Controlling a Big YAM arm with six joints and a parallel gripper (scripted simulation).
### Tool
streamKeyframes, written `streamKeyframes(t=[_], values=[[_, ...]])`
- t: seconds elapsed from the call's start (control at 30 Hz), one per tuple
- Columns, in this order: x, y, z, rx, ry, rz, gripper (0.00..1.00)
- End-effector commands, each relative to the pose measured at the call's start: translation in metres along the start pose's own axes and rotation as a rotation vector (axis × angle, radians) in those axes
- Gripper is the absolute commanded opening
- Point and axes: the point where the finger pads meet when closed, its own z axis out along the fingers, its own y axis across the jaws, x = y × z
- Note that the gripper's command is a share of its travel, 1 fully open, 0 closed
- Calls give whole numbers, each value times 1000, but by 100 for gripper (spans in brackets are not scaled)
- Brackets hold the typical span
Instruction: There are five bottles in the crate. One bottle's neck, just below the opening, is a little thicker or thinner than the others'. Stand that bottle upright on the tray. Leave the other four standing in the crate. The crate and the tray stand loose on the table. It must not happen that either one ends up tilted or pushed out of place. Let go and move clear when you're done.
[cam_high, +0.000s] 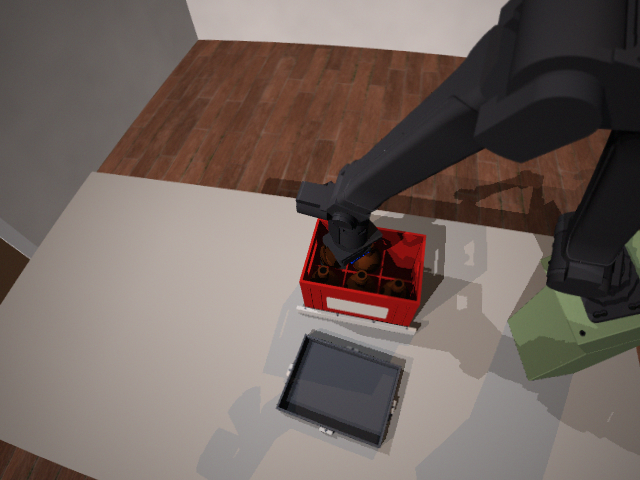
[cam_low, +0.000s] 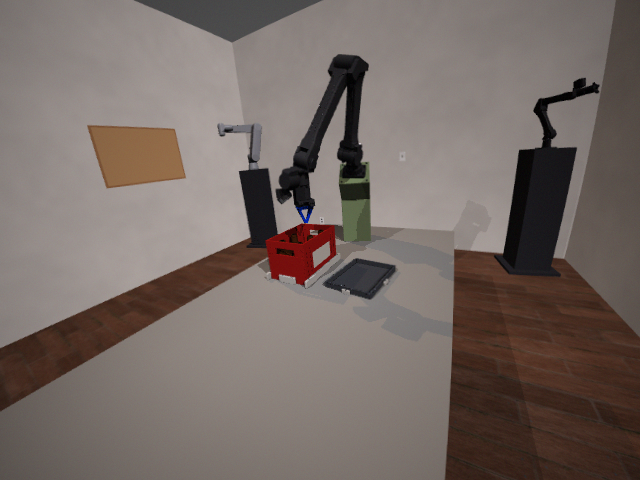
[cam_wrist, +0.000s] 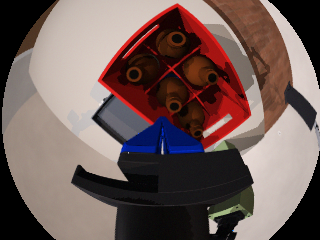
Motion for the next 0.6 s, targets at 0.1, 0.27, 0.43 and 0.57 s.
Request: streamKeyframes(t=[0.1, 0.27, 0.43, 0.57], values=[[-45, 51, 4, -4, 6, 11, 0], [-41, 37, 8, 20, 24, 36, 61], [-45, 42, 5, 6, 6, 28, 61], [-46, 45, 1, 0, -1, 25, 61]])
